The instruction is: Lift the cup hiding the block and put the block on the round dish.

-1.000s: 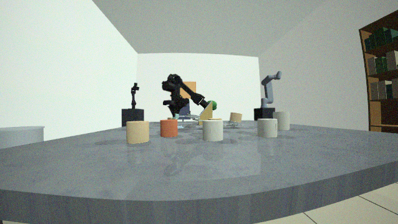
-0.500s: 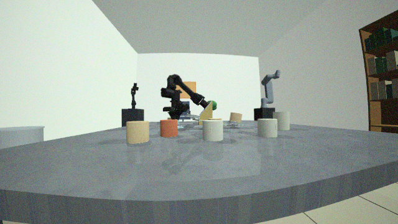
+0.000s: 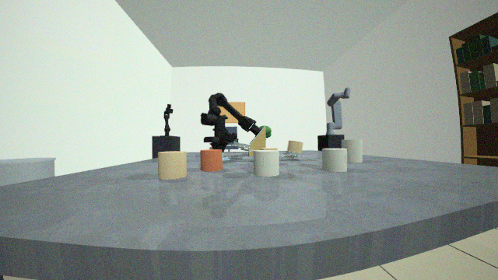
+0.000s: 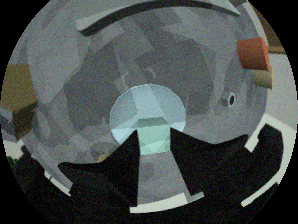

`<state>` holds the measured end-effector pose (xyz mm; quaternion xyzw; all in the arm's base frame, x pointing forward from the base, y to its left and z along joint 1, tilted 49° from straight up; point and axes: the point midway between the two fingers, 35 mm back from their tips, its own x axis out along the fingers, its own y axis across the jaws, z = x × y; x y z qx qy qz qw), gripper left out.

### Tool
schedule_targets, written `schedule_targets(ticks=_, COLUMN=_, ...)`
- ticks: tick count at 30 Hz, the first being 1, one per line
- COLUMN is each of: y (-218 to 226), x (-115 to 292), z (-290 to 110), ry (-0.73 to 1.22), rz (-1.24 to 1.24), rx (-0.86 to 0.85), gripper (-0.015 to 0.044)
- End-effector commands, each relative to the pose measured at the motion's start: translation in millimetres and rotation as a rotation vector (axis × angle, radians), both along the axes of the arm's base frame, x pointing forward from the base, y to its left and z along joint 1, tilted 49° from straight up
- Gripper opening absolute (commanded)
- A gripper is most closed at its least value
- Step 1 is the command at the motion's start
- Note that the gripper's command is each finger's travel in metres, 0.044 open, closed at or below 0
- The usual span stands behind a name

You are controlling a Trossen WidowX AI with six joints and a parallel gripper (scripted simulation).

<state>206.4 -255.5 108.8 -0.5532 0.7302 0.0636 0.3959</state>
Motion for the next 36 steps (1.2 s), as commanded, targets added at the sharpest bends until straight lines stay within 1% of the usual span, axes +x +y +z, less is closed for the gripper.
schedule_targets(ticks=1, y=0, x=0, z=1, ry=-0.002, rz=-0.002, rx=-0.001, gripper=0.0131)
schedule_targets(ticks=11, y=0, x=0, z=1, ry=-0.002, rz=-0.002, rx=-0.001, gripper=0.0394)
schedule_targets(ticks=13, y=7, x=2, z=6, ry=-0.002, rz=-0.002, rx=0.002, gripper=0.0440)
schedule_targets(ticks=17, y=42, x=4, z=34, ry=0.003, rz=0.002, rx=0.008, gripper=0.0440)
schedule_targets(ticks=22, y=46, x=5, z=38, ry=0.002, rz=0.003, rx=0.008, gripper=0.0440)
schedule_targets(ticks=26, y=77, x=11, z=64, ry=-0.005, rz=0.015, rx=0.010, gripper=0.0440)
schedule_targets(ticks=36, y=79, x=11, z=66, ry=-0.006, rz=0.016, rx=0.010, gripper=0.0440)
